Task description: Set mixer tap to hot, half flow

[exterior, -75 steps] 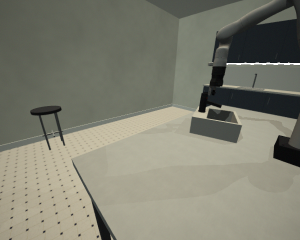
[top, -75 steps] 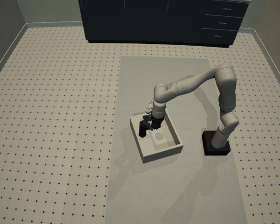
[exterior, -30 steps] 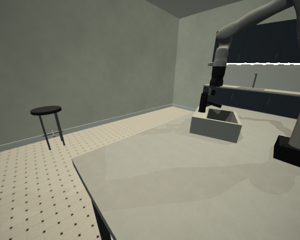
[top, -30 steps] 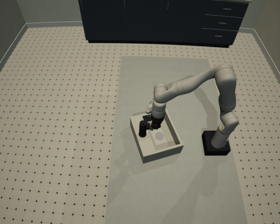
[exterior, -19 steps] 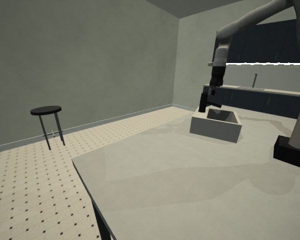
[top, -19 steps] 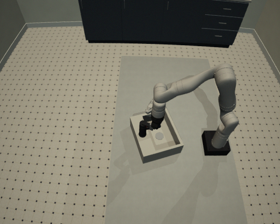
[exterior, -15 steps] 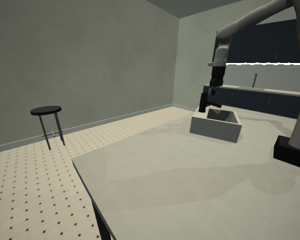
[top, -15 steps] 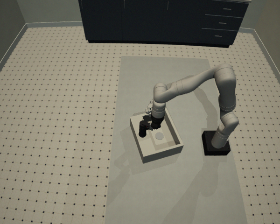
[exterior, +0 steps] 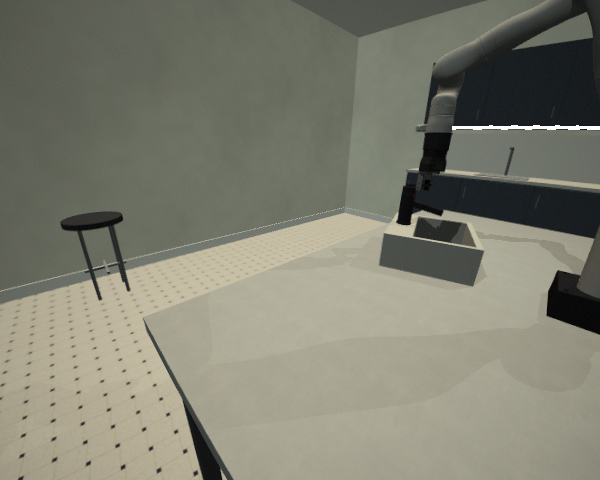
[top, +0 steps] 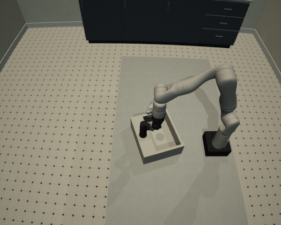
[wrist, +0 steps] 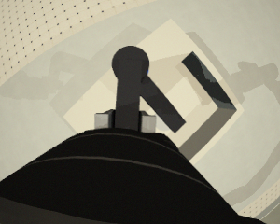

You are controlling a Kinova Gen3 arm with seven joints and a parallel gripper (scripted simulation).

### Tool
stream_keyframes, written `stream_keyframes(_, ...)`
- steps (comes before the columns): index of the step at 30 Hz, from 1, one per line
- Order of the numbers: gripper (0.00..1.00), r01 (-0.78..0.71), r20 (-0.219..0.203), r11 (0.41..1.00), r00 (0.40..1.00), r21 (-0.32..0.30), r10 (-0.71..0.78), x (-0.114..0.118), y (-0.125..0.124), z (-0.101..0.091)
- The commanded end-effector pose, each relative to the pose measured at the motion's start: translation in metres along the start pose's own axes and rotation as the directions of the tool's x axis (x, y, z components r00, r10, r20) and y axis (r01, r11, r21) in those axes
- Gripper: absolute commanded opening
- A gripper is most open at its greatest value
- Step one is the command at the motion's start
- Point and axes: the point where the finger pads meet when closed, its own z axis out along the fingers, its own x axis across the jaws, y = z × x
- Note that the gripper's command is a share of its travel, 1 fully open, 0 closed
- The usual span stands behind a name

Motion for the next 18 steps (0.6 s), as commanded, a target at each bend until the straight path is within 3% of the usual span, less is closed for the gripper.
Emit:
stream_keyframes(1,0.00,0.008,0.006,1.000,1.000,0.005,-0.008,-0.0022,-0.0022,-0.0036)
stream_keyframes(18,0.00,0.008,0.007,1.000,1.000,0.006,-0.008,-0.0025,-0.0036,-0.0061)
